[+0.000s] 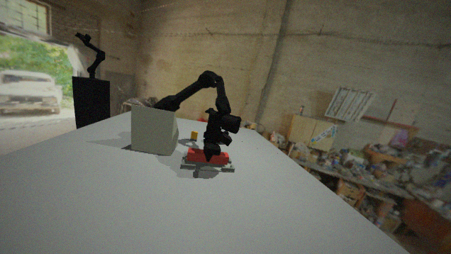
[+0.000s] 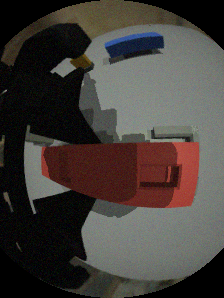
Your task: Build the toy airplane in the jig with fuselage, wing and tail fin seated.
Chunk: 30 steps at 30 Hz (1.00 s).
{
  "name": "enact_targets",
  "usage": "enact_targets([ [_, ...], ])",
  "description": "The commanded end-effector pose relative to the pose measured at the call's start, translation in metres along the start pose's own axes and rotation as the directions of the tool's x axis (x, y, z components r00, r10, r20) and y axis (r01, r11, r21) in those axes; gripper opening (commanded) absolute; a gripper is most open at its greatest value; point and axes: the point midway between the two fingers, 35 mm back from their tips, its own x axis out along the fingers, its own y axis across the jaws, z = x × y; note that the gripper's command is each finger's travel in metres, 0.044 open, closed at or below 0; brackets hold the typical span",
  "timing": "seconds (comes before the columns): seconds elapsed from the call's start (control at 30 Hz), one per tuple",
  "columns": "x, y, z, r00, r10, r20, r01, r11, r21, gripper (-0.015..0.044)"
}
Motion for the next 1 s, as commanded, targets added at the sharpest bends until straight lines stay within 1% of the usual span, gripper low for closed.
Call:
enact_targets([
  [0.0,0.000,0.000,0.000,1.000,-0.001,0.001,0.001,1.000,-0.001,0.0083],
  [0.07,0.000,0.000,0.000,1.000,-0.001,0.001,0.001,1.000,-0.001,0.0030],
  [0.57,0.000,0.000,0.000,1.000,-0.001,0.001,0.001,1.000,-0.001,0.0424],
  [0.6,0.000,0.000,0.000,1.000,-0.001,0.001,0.001,1.000,-0.001,0.0440],
  [0.87,0.000,0.000,0.000,1.000,-0.001,0.001,0.001,1.000,-0.001,0.0440],
  [0.93,-0.011,-0.001,0.002,1.000,-0.003,0.001,0.003,1.000,0.000,0.0440],
  [0.97,-0.025,-0.003,0.003,1.000,-0.004,0.002,0.004,1.000,0.002,0.0440],
])
